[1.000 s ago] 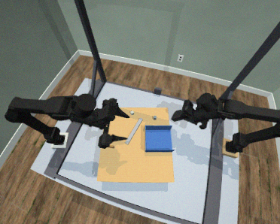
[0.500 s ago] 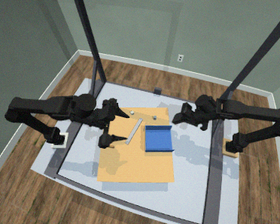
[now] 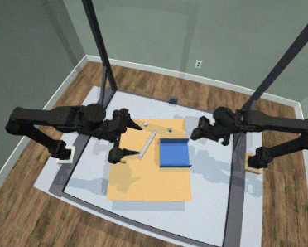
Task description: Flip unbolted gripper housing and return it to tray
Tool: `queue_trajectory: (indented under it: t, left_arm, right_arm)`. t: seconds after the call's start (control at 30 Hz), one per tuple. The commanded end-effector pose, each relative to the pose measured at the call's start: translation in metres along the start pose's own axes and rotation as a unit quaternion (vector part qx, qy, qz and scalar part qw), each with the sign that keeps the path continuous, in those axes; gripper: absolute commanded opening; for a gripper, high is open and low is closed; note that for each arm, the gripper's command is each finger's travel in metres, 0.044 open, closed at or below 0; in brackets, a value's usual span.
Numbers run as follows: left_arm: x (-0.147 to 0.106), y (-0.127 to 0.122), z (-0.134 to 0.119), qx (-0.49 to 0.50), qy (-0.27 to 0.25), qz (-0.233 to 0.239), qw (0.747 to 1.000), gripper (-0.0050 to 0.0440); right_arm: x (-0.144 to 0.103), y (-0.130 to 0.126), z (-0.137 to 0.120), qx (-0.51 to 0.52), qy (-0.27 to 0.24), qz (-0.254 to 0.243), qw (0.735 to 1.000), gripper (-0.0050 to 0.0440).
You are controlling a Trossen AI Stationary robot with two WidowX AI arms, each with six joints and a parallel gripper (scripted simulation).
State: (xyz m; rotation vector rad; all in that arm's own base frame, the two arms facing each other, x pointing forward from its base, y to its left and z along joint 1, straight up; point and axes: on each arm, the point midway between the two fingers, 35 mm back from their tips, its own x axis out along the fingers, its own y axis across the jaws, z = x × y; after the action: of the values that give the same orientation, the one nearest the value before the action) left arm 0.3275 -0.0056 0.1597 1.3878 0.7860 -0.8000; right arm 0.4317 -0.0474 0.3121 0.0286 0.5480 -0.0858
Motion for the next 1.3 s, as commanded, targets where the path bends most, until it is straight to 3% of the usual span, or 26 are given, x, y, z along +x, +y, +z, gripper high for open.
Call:
queue_trajectory:
  t: [0.0,1.27]
  left_arm:
    - [-0.003,0.003,-0.005,-0.008,0.006,-0.005,1.0,0.0114]
    - [-0.005,-0.016,-0.033,-0.06,0.031,-0.103,0.992,0.0114]
  right_arm:
    - [-0.01,0.0,0.01,-0.002,-0.015,-0.001,1.0,0.0437]
    - [-0.01,0.0,0.01,-0.002,-0.015,-0.001,1.0,0.0437]
